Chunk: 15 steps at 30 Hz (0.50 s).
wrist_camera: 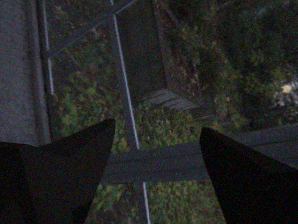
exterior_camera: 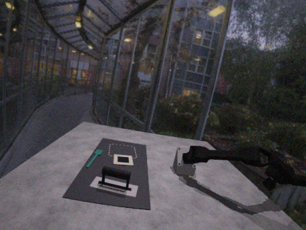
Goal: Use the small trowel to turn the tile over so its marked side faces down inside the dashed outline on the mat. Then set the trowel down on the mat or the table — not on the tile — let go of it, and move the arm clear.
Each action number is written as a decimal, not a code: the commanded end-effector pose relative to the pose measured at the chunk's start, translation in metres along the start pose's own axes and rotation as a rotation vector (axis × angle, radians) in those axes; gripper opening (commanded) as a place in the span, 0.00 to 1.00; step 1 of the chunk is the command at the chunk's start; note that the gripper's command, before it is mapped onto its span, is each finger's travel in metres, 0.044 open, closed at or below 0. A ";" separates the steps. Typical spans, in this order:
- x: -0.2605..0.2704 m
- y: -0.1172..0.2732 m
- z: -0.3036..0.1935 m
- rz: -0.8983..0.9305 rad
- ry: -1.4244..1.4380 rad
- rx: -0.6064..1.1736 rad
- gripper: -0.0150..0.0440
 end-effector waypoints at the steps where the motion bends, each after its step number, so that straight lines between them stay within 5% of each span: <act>1: -0.001 0.012 -0.010 -0.010 -0.050 0.031 0.71; 15: 0.002 0.051 -0.040 -0.046 -0.232 0.127 0.71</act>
Point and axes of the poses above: the point midway between the two fingers, 35 mm back from their tips, its own y axis back along the fingers, its own x axis across the jaws, z = x × y, the point moved 1 cm from there along y, back along the fingers, and after that the axes turned 11 degrees about -y, right-handed, at the moved point
